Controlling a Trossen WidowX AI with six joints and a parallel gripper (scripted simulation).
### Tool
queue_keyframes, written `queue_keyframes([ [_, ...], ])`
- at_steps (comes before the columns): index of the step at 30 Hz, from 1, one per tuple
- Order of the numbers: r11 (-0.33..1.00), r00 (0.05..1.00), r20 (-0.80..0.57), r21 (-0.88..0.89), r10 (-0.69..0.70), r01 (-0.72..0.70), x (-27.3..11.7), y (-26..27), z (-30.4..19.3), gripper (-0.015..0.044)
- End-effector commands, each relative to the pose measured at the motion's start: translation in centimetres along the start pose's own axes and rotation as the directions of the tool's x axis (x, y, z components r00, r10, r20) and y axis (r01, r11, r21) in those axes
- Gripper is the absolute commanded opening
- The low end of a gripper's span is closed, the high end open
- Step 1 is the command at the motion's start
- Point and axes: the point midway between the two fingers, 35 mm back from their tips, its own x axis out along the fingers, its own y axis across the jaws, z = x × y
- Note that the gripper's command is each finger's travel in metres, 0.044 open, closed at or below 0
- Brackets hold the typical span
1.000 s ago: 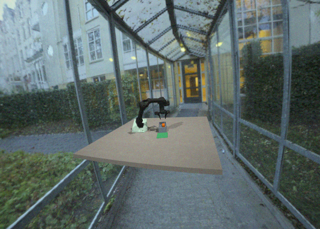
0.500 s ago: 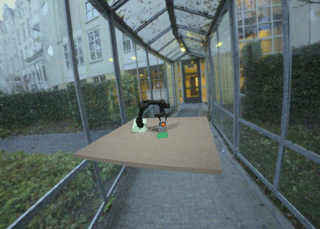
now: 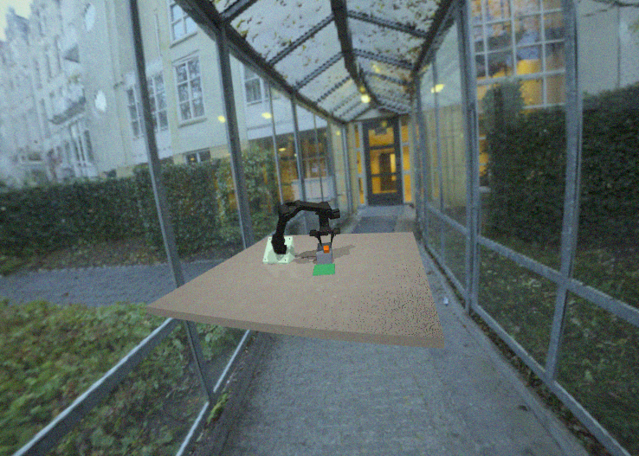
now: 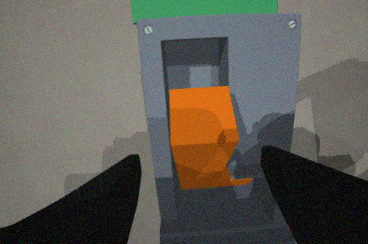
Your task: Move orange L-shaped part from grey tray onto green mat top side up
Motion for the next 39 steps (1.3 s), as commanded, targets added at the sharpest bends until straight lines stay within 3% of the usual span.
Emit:
queue_keyframes([
  [1,1.0,1.0,0.005,-0.005,0.001,-0.001,0.6,0.0,0.1,0.028],
  [16,1.0,1.0,0.007,-0.004,0.0,0.0,2.9,-0.2,0.1,0.028],
  [21,1.0,1.0,0.002,0.001,-0.001,0.001,2.6,-0.1,0.1,0.0149],
  [31,1.0,1.0,0.002,0.001,-0.001,0.001,2.6,-0.1,0.1,0.0082],
  [34,1.0,1.0,0.002,0.001,-0.001,0.001,2.6,-0.1,0.1,0.0003],
  [39,1.0,1.0,0.002,0.0,-0.001,0.001,2.5,-0.1,0.1,0.0],
])
